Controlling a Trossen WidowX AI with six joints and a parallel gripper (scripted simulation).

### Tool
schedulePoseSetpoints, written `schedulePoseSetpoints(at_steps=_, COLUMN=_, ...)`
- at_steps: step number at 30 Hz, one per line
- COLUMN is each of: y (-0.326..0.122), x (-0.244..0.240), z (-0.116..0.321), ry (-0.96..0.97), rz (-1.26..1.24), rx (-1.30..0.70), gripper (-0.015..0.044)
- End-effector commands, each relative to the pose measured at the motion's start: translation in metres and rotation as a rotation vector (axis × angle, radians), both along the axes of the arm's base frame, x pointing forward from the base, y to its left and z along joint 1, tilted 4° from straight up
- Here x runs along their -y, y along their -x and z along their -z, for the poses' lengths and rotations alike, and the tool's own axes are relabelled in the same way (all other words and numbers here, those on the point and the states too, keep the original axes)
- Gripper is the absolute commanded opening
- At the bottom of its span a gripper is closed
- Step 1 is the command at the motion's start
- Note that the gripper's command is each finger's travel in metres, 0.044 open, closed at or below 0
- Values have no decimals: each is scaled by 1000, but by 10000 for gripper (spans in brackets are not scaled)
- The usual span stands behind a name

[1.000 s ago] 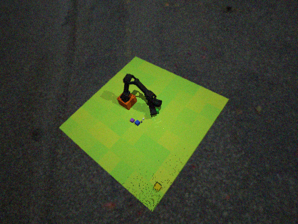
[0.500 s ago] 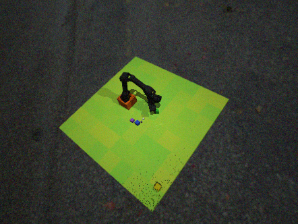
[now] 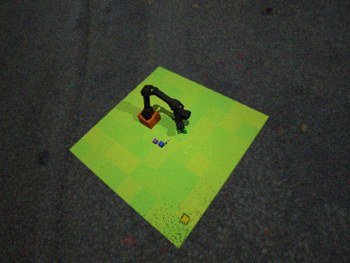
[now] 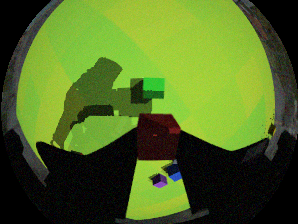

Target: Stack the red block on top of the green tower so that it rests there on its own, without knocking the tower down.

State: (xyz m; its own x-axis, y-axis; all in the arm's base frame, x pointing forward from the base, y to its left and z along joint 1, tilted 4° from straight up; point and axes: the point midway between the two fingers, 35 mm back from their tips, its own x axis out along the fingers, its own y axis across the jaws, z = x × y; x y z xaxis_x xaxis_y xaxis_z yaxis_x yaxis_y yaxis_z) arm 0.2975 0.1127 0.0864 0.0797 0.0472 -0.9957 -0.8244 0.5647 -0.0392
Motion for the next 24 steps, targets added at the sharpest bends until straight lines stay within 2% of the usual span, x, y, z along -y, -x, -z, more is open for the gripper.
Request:
schedulePoseSetpoints(at_steps=1, y=-10, x=-14, z=-3, ry=-5, rz=1, rx=2, gripper=0)
schedulePoseSetpoints(at_steps=8, y=-19, x=-26, z=-3, ry=-6, rz=1, rx=2, gripper=0)
schedulePoseSetpoints(at_steps=14, y=-19, x=-27, z=24, ry=-6, rz=1, rx=2, gripper=0)
schedulePoseSetpoints(at_steps=24, y=-21, x=-28, z=39, ry=-6, rz=1, rx=2, gripper=0)
